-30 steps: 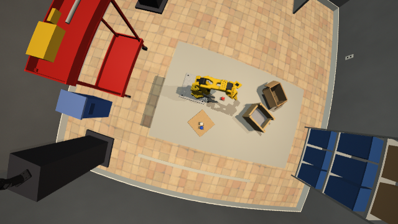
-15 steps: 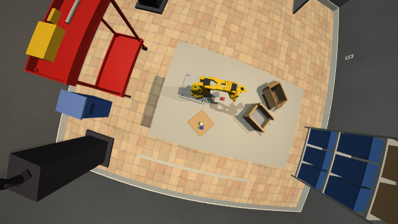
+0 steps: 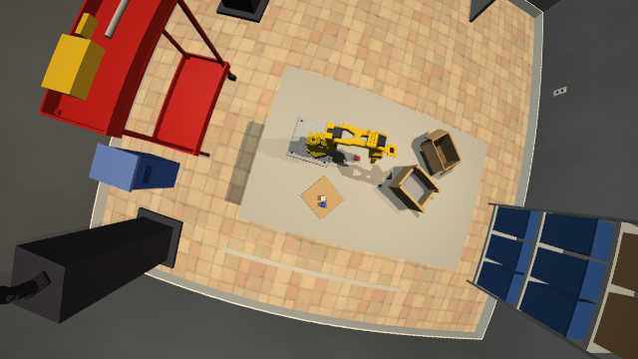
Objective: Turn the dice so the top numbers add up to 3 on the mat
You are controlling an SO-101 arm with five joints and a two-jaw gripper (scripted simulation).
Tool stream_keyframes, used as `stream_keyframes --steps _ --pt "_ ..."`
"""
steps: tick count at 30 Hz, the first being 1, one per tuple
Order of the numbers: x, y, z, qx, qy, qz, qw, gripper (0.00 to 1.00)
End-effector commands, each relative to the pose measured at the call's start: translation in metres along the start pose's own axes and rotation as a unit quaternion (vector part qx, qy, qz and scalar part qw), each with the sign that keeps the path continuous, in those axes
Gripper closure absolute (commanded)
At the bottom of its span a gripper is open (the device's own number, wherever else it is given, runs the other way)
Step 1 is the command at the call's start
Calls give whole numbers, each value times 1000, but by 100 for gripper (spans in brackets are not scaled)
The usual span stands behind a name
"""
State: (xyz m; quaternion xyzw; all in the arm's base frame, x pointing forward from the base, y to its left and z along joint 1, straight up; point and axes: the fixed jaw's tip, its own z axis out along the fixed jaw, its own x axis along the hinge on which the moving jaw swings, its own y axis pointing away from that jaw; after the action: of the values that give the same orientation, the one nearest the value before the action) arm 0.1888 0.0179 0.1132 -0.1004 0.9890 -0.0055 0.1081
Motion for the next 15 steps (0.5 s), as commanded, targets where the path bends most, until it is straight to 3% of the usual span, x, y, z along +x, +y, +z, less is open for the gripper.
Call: stream_keyframes --steps 1,15 --pt "-2 3 1 -3 15 44 999 72" --pt "-4 3 4 -3 29 105 994 72"
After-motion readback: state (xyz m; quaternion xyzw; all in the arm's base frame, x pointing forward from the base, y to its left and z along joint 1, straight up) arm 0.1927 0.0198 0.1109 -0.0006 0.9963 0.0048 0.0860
